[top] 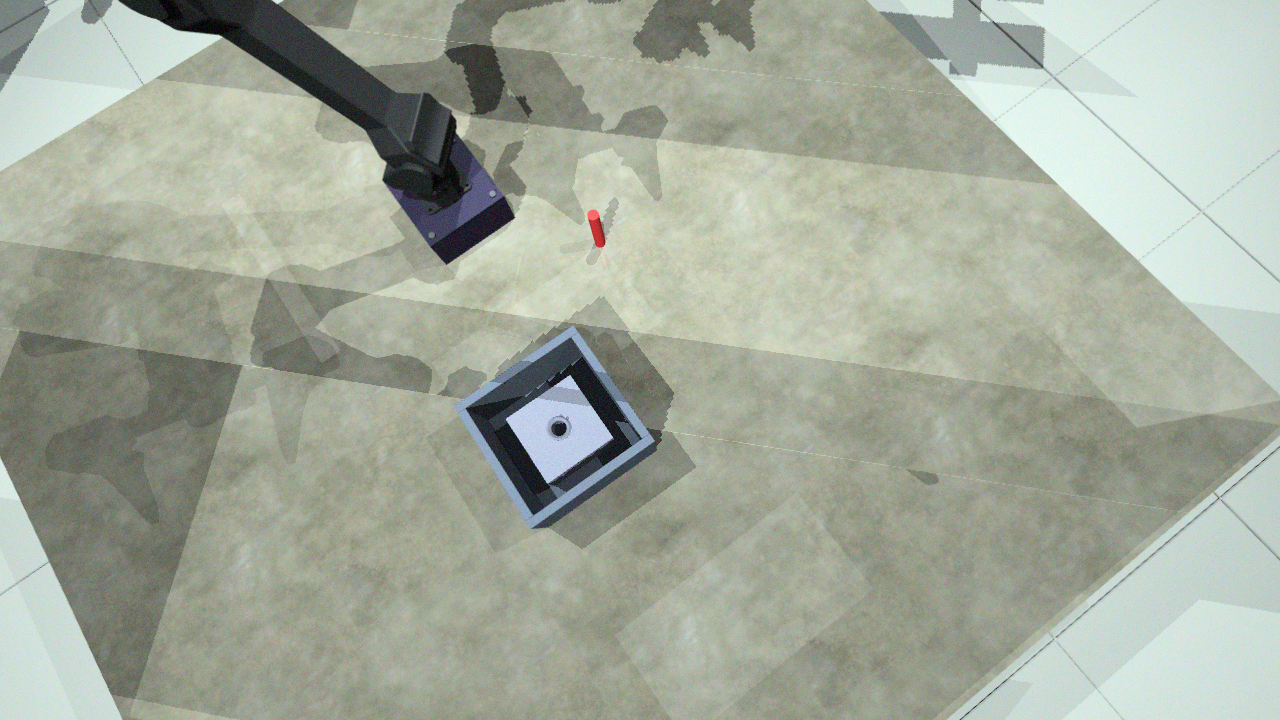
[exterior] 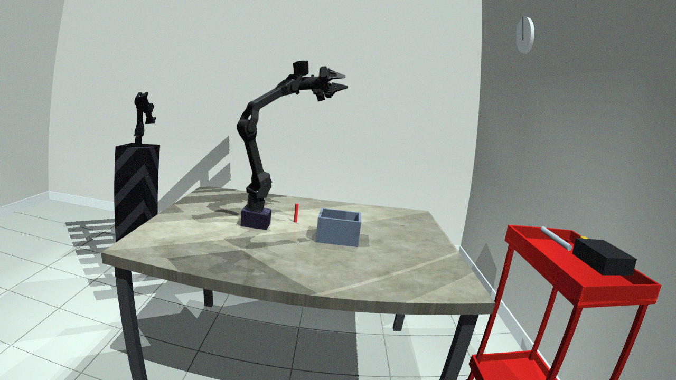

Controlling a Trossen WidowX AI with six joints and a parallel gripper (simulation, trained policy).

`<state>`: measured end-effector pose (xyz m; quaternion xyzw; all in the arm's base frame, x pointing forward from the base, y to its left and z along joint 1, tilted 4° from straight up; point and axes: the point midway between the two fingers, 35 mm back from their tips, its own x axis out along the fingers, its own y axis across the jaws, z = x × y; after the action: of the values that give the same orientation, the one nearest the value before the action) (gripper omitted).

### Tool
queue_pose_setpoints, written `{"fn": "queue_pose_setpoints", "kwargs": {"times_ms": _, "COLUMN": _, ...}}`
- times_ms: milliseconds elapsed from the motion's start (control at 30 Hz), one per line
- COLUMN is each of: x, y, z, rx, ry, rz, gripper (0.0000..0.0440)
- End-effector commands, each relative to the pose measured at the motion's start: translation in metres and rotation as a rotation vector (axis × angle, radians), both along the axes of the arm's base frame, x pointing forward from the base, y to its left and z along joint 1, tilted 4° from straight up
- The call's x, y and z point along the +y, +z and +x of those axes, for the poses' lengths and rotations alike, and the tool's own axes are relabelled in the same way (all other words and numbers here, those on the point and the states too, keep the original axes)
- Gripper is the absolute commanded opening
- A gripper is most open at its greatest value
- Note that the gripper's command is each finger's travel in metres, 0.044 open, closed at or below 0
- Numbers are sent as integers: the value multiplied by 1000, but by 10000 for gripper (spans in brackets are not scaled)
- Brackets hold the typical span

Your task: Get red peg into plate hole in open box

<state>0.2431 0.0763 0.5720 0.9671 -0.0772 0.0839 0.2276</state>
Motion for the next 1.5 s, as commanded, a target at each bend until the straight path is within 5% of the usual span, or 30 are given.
{"fn": "queue_pose_setpoints", "kwargs": {"times_ms": 0, "x": 15, "y": -20, "z": 16, "rx": 58, "ry": 8, "rz": -101, "gripper": 440}}
{"fn": "queue_pose_setpoints", "kwargs": {"times_ms": 800, "x": 77, "y": -180, "z": 76, "rx": 464, "ry": 188, "rz": -801, "gripper": 440}}
{"fn": "queue_pose_setpoints", "kwargs": {"times_ms": 1467, "x": 81, "y": -333, "z": 62, "rx": 876, "ry": 528, "rz": -1244, "gripper": 440}}
